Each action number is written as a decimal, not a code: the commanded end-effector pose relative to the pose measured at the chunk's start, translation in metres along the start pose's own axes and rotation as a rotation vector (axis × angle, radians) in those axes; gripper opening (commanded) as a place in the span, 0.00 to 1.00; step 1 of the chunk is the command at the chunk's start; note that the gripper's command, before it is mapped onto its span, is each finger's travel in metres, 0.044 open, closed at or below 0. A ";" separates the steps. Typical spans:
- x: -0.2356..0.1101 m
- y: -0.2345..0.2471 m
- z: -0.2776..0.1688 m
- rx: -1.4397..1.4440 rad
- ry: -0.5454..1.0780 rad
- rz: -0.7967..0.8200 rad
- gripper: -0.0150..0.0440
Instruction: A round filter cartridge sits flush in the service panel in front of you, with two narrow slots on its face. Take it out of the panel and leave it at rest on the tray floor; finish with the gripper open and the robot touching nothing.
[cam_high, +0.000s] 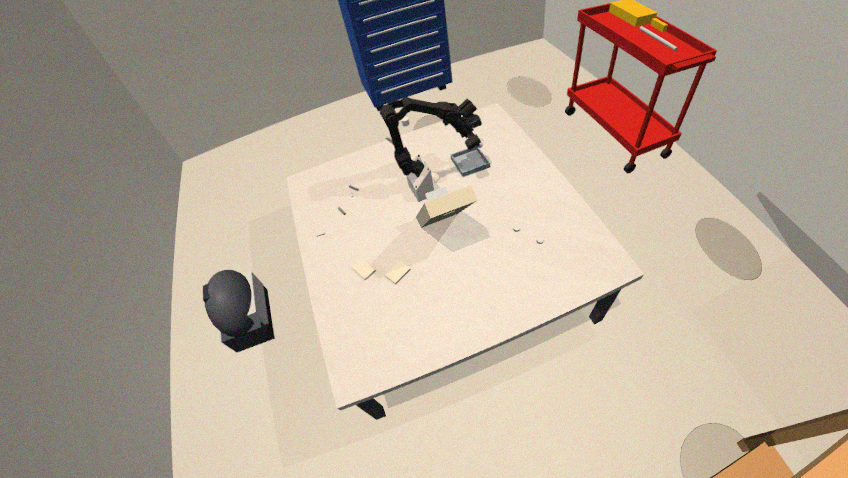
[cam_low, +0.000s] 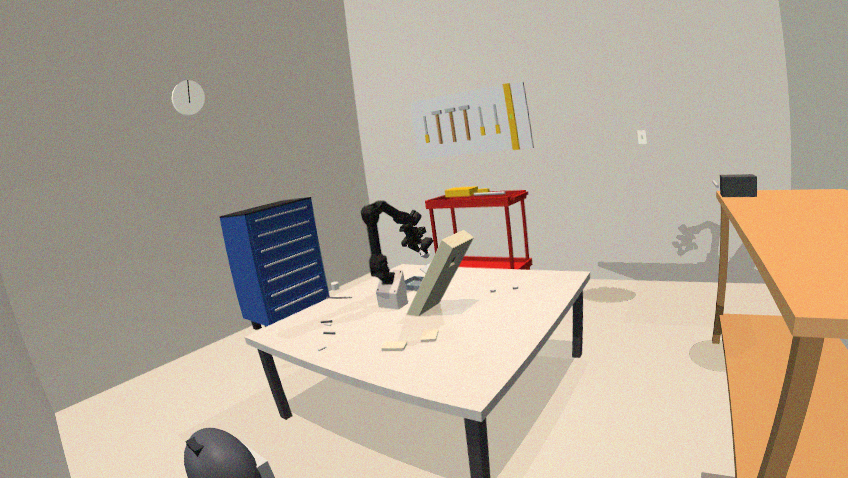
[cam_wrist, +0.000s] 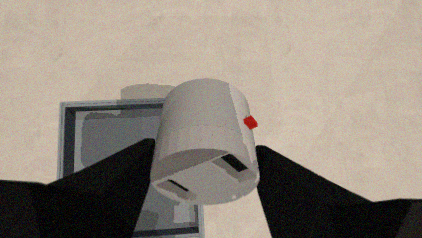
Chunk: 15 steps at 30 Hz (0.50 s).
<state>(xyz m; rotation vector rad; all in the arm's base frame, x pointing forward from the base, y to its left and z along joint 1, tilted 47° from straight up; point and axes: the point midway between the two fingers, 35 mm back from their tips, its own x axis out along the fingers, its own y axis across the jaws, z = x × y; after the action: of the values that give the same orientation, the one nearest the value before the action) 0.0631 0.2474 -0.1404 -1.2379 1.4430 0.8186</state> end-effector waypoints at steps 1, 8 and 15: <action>0.019 0.025 -0.016 -0.089 0.005 0.052 0.25; 0.048 0.063 -0.050 -0.241 0.016 0.142 0.25; 0.053 0.066 -0.055 -0.256 0.018 0.151 0.25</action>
<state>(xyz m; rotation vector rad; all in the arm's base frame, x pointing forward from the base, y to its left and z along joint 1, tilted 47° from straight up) -0.0094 0.1998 -0.1835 -1.3397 1.4932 1.1056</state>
